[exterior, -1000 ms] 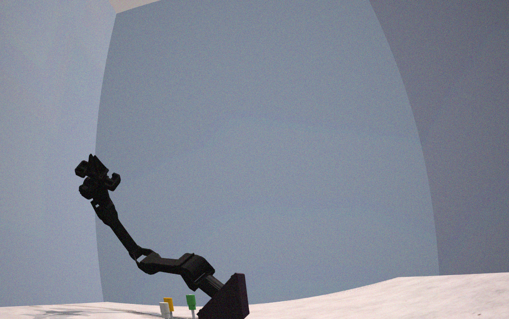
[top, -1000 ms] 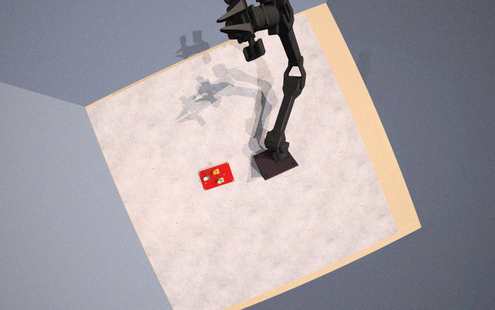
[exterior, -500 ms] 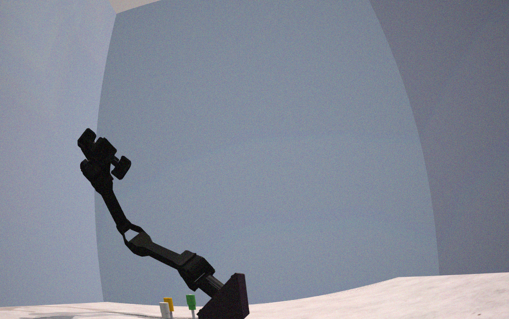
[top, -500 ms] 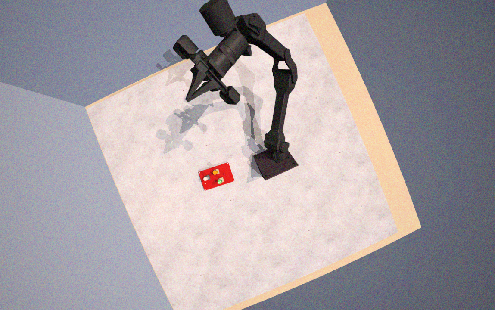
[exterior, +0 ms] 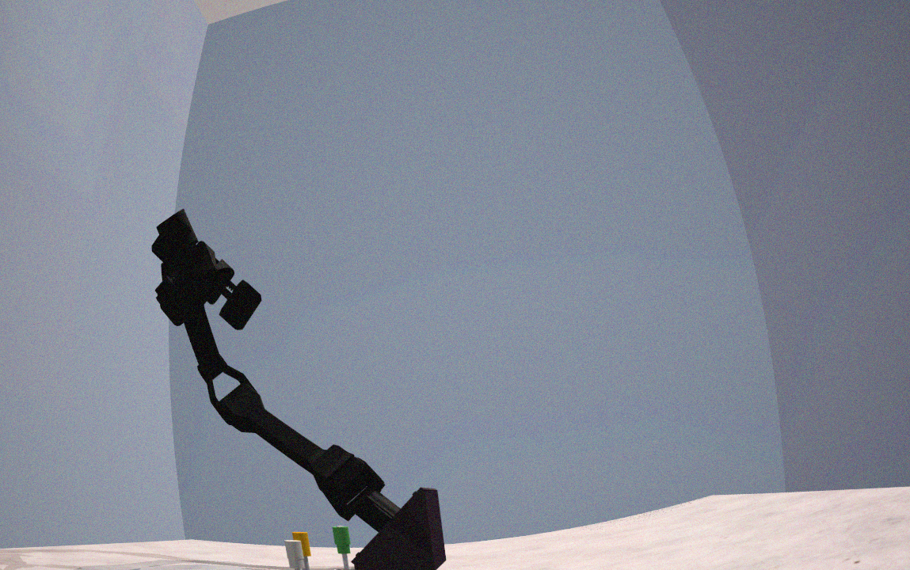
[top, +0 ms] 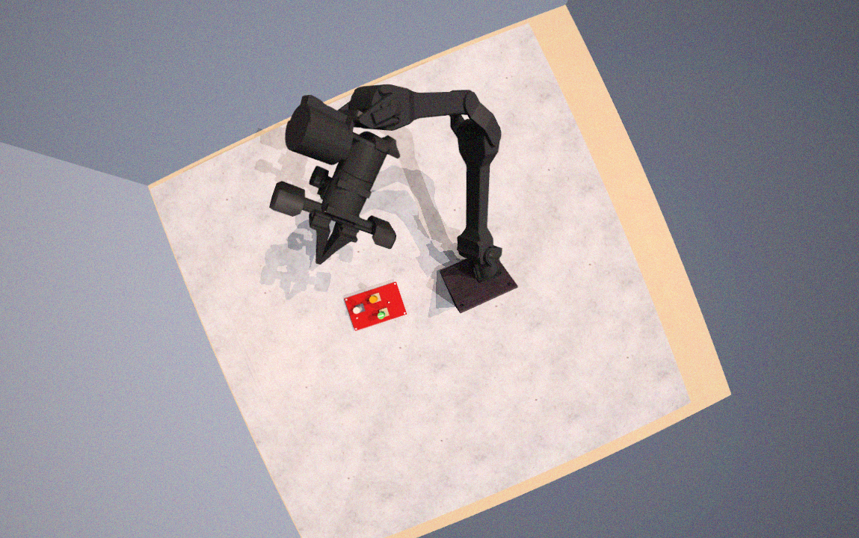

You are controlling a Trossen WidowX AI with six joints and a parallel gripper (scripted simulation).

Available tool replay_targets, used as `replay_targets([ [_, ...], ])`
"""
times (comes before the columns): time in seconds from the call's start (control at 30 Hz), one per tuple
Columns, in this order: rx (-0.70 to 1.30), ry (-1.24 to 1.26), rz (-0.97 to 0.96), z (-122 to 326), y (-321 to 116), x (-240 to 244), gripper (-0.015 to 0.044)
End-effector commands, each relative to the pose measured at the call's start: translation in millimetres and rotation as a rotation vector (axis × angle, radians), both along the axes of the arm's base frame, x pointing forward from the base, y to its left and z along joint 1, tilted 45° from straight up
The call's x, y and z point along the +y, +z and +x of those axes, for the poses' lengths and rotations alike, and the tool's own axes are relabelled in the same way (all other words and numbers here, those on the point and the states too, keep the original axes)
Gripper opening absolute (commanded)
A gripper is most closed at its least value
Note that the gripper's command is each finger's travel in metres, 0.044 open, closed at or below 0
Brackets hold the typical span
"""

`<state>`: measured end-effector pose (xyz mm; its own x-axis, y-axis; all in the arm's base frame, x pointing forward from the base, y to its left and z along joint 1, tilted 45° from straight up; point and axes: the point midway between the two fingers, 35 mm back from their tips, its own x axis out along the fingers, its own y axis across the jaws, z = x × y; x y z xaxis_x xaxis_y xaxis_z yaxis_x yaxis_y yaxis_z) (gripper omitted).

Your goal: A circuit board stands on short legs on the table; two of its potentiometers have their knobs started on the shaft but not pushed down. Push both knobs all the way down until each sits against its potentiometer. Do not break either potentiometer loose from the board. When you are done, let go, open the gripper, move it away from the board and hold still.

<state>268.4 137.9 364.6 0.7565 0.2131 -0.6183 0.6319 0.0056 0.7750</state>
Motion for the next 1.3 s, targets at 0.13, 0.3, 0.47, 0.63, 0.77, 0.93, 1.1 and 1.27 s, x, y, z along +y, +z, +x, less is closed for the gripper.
replay_targets([
  [0.13,0.177,-0.088,-0.161,26.5,-66.8,2.4,0.0],
  [0.3,0.287,-0.144,-0.277,39.1,-108.2,-1.3,0.0],
  [0.47,0.392,-0.195,-0.399,47.1,-148.2,-8.0,0.0],
  [0.63,0.493,-0.239,-0.526,50.9,-186.0,-17.3,0.0],
  [0.77,0.569,-0.268,-0.631,51.3,-214.4,-26.2,0.0],
  [0.93,0.66,-0.298,-0.767,48.9,-247.3,-38.7,0.0],
  [1.1,0.746,-0.318,-0.906,43.9,-277.2,-52.5,0.0],
  [1.27,0.786,-0.324,-0.975,40.8,-290.5,-59.5,0.0],
])
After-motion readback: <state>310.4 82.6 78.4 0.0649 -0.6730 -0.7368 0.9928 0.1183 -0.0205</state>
